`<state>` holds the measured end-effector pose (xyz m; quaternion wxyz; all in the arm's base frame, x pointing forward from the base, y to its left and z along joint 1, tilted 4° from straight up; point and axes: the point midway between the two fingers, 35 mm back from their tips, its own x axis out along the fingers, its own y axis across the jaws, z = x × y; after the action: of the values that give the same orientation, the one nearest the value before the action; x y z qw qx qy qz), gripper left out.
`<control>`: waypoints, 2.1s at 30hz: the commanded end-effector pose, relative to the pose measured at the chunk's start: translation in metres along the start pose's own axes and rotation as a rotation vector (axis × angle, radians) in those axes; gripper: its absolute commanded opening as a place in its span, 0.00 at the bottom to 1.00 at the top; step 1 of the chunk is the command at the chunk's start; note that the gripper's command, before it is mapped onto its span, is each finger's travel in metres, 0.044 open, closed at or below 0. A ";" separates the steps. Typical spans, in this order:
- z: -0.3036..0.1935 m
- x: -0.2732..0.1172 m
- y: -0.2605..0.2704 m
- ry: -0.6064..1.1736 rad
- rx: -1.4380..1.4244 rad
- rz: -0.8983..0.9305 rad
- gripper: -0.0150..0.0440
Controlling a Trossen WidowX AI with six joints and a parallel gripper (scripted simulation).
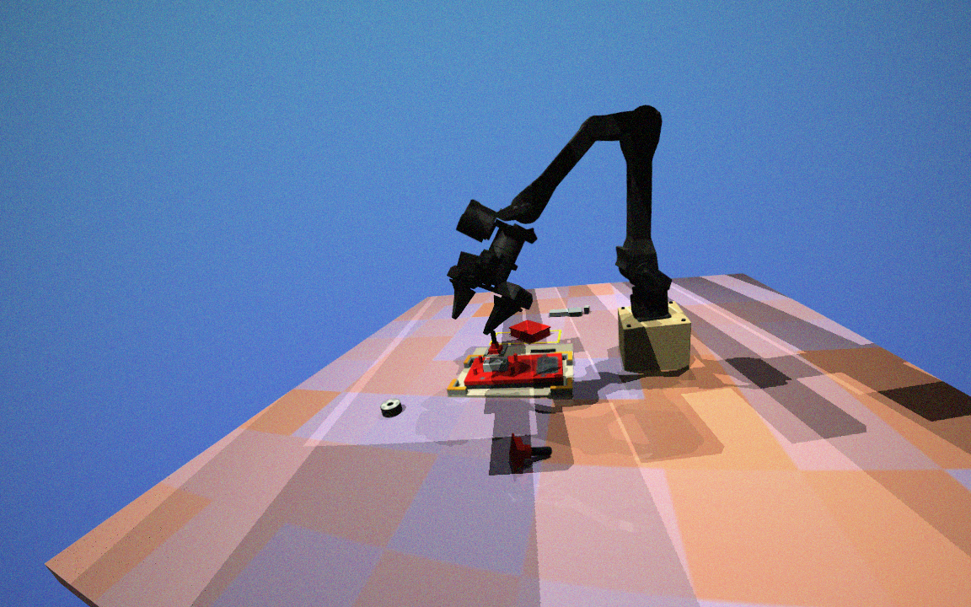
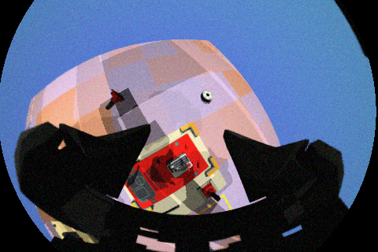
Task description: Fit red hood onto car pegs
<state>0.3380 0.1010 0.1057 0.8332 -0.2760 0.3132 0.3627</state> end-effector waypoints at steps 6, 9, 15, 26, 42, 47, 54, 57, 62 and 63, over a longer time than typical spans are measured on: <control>-0.084 -0.015 -0.062 0.257 0.572 -0.134 1.00; -0.118 -0.028 -0.078 0.345 0.804 -0.190 1.00; -0.187 -0.060 -0.095 0.508 1.266 -0.319 1.00; -0.249 -0.100 -0.097 0.647 1.681 -0.453 1.00; -0.256 -0.095 -0.096 0.647 1.681 -0.453 1.00; -0.258 -0.092 -0.095 0.647 1.681 -0.453 1.00; -0.262 -0.088 -0.095 0.647 1.681 -0.453 1.00; -0.263 -0.086 -0.094 0.647 1.681 -0.453 1.00; -0.265 -0.084 -0.094 0.647 1.681 -0.453 1.00; -0.266 -0.083 -0.094 0.647 1.681 -0.453 1.00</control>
<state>0.2820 -0.1729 0.0192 0.6863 0.2756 0.6257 -0.2481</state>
